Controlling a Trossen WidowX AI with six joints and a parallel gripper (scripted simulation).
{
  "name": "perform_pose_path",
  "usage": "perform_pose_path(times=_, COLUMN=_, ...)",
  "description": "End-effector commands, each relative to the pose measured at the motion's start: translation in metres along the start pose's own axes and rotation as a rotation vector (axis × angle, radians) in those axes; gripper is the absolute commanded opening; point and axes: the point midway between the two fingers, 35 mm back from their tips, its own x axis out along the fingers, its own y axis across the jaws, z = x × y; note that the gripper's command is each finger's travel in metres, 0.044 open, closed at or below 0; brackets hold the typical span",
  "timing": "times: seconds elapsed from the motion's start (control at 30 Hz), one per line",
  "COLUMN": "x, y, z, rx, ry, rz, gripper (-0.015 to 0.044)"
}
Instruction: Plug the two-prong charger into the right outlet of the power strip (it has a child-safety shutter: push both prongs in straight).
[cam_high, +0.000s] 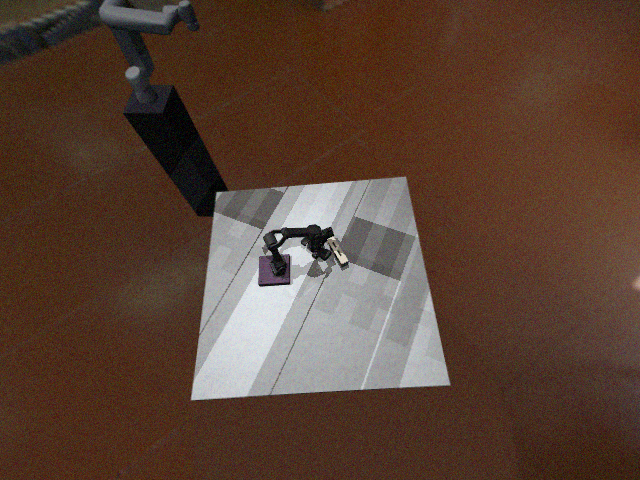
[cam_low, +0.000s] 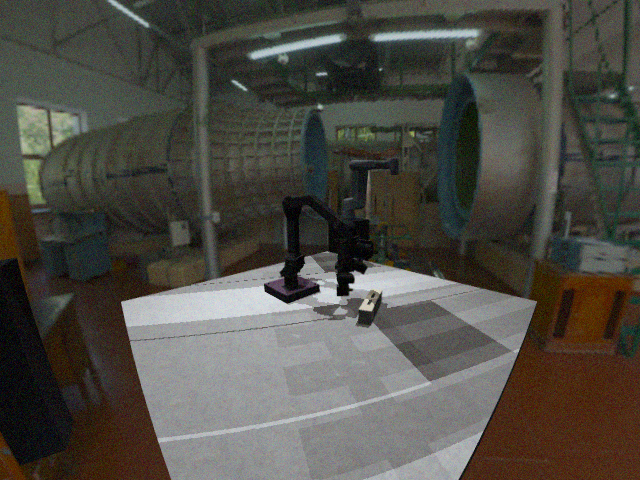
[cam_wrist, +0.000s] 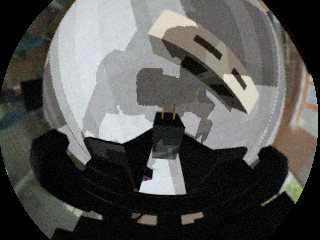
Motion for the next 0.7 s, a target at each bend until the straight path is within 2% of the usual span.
perform_pose_path(times=0.0, x=0.005, y=-0.006, z=-0.002, rx=0.052, ry=0.000, rz=0.008, gripper=0.0000)
perform_pose_path(times=0.67, x=0.029, y=-0.040, z=-0.014, rx=0.294, ry=0.002, rz=0.020, gripper=0.0000)
